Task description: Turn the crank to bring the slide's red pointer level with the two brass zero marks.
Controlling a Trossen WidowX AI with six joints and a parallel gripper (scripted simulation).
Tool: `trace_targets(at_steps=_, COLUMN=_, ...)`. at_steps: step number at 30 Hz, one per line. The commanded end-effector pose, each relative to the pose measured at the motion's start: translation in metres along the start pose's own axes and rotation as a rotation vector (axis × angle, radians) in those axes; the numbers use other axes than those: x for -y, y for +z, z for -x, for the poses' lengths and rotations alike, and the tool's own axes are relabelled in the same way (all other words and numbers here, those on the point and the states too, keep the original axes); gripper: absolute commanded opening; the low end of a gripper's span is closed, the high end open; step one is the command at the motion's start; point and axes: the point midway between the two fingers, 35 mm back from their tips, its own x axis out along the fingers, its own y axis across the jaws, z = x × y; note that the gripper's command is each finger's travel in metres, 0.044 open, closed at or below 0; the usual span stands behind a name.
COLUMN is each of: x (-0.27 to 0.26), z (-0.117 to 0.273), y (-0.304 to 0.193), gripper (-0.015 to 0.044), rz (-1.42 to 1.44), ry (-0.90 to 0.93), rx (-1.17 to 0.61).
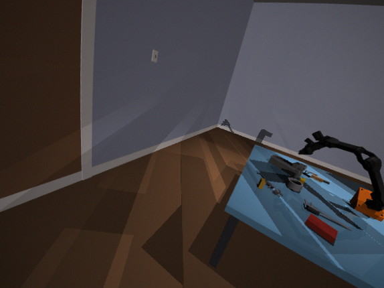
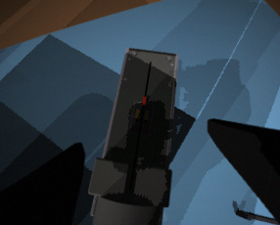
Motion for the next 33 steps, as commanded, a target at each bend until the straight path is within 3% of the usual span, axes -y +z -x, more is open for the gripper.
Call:
trace_targets(at_steps=1, x=0.002, z=-0.007, y=-0.001, gripper=0.0440, rz=0.019, ry=0.015, rx=0.008)
trace_targets(at_steps=8, x=0.008, z=-0.045, y=-0.026, gripper=0.0440, rz=0.037, ry=0.036, rx=0.009)
trace_targets(at_steps=27, x=0.008, z=-0.044, y=-0.025, gripper=0.0440, rz=0.038, ry=0.036, rx=0.009)
trace_targets(at_steps=33, x=0.009, z=-0.022, y=-0.006, gripper=0.0440, rz=0.041, ry=0.032, rx=0.007)
